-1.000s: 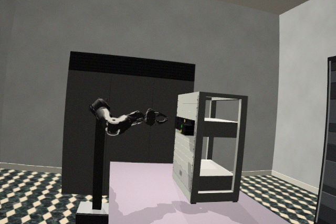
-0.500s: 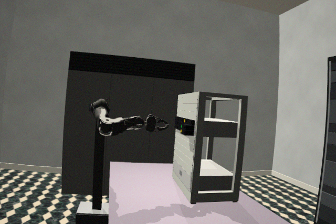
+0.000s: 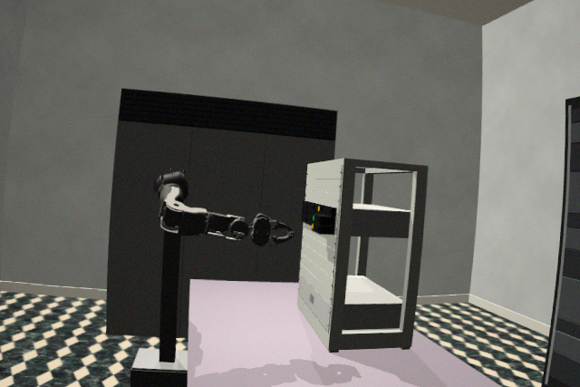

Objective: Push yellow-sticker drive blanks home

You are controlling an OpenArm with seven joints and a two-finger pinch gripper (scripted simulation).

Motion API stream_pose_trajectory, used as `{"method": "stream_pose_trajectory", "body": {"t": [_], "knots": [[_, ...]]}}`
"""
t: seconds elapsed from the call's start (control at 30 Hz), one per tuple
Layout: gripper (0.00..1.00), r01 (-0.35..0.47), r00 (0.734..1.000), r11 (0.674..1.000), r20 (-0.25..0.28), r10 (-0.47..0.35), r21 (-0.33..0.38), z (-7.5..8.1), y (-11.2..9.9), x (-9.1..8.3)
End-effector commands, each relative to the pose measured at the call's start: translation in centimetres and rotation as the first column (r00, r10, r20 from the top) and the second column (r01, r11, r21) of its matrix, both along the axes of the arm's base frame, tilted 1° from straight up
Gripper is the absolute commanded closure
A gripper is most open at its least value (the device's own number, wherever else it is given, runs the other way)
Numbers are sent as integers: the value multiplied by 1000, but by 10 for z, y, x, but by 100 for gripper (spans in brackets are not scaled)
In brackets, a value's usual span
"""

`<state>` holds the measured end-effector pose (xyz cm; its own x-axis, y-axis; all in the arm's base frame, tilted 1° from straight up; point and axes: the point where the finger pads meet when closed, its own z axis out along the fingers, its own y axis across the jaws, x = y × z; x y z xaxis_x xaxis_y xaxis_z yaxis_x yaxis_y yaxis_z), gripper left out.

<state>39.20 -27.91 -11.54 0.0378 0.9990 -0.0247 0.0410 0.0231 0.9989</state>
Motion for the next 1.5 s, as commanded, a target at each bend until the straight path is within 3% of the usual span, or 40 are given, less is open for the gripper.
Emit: {"method": "stream_pose_trajectory", "body": {"t": [0.0,0.4,0.83,1.03,1.47], "knots": [[100,-20,999,1000,30,20,6,6,1,1],[100,-20,999,1000,29,20,6,5,0,6],[100,-21,999,1000,28,21,7,4,-1,53],[100,-21,999,1000,28,21,7,4,-1,63],[100,-23,999,1000,29,23,7,5,0,66]]}}
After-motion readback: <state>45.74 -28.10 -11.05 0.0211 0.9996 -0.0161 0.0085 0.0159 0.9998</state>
